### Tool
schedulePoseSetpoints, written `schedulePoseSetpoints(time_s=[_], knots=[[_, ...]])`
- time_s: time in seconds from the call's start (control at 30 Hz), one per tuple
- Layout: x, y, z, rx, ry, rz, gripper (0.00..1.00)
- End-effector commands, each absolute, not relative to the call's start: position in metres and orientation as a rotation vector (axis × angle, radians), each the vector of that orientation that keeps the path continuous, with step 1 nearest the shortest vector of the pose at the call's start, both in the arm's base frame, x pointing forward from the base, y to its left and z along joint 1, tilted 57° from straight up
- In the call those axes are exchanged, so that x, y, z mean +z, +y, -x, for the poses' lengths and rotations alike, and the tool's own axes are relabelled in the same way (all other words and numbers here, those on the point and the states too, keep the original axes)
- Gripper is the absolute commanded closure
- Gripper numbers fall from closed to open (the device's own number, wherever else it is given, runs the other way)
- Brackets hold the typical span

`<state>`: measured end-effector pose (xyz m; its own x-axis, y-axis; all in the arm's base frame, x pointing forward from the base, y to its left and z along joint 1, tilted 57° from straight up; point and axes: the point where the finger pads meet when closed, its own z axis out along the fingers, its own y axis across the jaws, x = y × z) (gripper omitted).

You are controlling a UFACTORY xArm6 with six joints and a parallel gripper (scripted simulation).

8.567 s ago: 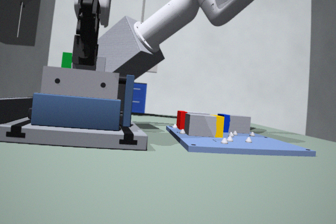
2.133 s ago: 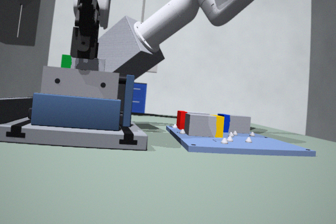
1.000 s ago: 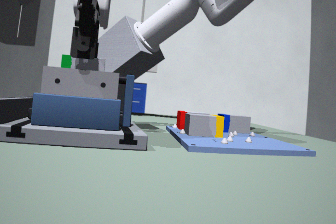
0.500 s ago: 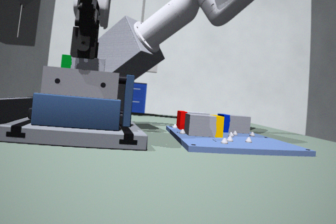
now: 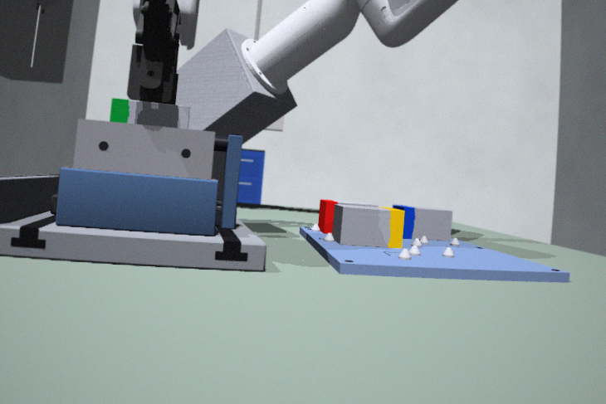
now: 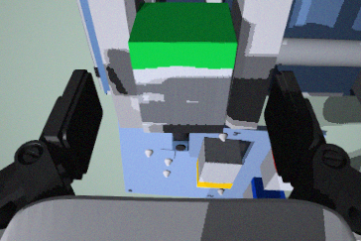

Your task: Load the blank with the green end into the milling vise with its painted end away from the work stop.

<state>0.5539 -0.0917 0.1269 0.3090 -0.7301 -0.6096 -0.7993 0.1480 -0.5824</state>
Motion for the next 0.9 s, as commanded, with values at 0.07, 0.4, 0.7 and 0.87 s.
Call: schedulePoseSetpoints(time_s=[0.07, 0.4, 0.7, 0.87], knots=[[0.1287, -0.094, -0.5535, 0.084, 1.432, 1.59, 0.0], [0.1295, -0.095, -0.5527, 0.084, 1.432, 1.59, 0.0], [0.1306, -0.0964, -0.5517, 0.084, 1.432, 1.59, 0.0], [0.131, -0.097, -0.5512, 0.084, 1.432, 1.59, 0.0]])
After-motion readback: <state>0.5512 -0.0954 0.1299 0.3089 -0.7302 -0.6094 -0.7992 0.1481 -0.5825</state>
